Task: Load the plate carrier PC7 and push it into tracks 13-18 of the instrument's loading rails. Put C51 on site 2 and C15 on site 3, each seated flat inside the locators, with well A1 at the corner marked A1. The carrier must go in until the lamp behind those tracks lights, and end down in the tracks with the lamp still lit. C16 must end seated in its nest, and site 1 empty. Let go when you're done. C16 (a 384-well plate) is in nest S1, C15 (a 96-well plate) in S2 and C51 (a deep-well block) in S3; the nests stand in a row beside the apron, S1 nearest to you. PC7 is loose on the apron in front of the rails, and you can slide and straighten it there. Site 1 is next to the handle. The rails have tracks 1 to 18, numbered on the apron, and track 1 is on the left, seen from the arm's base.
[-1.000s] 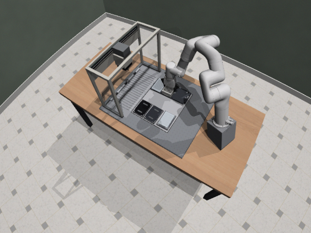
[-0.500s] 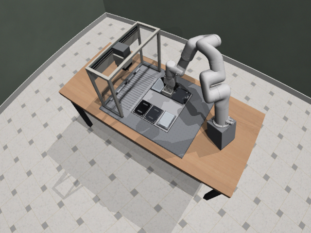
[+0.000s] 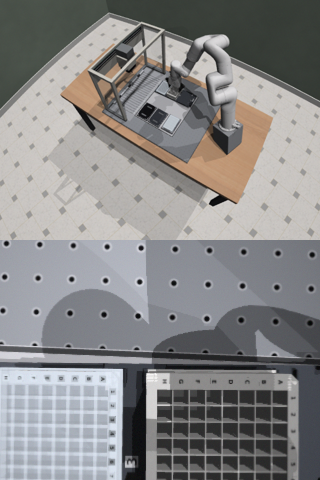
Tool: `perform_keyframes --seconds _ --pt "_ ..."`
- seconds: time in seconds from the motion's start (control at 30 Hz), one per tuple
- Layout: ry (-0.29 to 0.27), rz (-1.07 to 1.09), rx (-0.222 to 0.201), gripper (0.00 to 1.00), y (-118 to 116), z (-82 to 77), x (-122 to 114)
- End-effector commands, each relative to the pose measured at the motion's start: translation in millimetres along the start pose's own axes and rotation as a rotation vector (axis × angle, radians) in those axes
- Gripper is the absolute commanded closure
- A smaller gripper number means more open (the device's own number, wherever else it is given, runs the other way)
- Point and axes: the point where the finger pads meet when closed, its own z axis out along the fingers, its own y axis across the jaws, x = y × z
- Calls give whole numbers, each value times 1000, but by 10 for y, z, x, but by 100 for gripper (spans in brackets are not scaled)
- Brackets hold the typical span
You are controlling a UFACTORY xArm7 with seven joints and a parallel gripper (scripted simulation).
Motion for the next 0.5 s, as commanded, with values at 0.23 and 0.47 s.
perform_keyframes --seconds 0.23,0.47 --pt "0 0 3 0 -16 -175 6" --pt "0 0 3 0 -16 -292 6"
